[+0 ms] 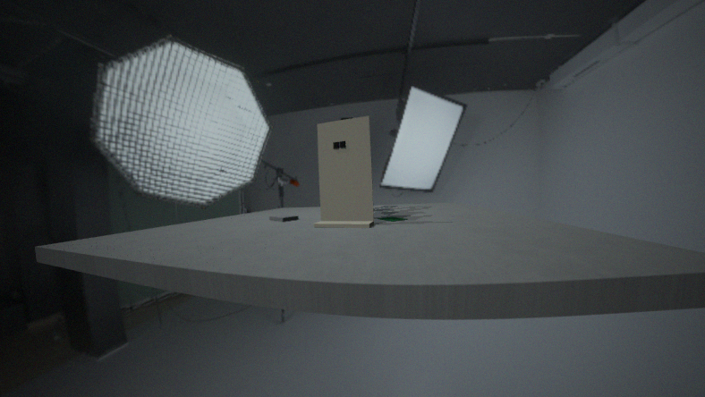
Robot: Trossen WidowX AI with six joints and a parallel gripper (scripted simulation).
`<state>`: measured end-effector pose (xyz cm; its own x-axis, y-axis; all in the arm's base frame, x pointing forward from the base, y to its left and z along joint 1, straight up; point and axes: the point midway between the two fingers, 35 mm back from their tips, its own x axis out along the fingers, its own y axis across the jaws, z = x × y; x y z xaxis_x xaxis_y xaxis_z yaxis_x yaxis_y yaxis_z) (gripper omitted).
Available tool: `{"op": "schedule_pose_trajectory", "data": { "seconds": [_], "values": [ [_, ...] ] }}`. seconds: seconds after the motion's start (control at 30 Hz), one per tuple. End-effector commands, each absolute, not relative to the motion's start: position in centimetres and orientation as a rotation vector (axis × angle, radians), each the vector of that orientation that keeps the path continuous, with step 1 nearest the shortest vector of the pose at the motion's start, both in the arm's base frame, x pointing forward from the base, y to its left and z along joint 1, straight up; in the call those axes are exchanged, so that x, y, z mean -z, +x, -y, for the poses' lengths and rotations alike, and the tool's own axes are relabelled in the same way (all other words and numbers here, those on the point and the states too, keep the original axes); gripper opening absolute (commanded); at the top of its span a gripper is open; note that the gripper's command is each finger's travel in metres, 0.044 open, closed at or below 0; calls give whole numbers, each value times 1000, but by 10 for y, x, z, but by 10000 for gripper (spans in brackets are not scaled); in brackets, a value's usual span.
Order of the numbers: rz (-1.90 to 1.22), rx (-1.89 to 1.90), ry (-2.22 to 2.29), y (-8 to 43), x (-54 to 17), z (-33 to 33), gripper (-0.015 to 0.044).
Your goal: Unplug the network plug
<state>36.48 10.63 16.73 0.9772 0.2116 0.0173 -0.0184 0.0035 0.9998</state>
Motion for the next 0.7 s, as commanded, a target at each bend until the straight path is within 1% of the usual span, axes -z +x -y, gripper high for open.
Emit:
{"op": "schedule_pose_trajectory", "data": {
  "seconds": [0.0,0.23,0.67],
  "values": [
    [-149,-186,1564,372,-169,-105,156],
    [-149,-187,1564,381,-168,-104,156],
    [-149,-187,1564,381,-168,-104,69]
  ]
}}
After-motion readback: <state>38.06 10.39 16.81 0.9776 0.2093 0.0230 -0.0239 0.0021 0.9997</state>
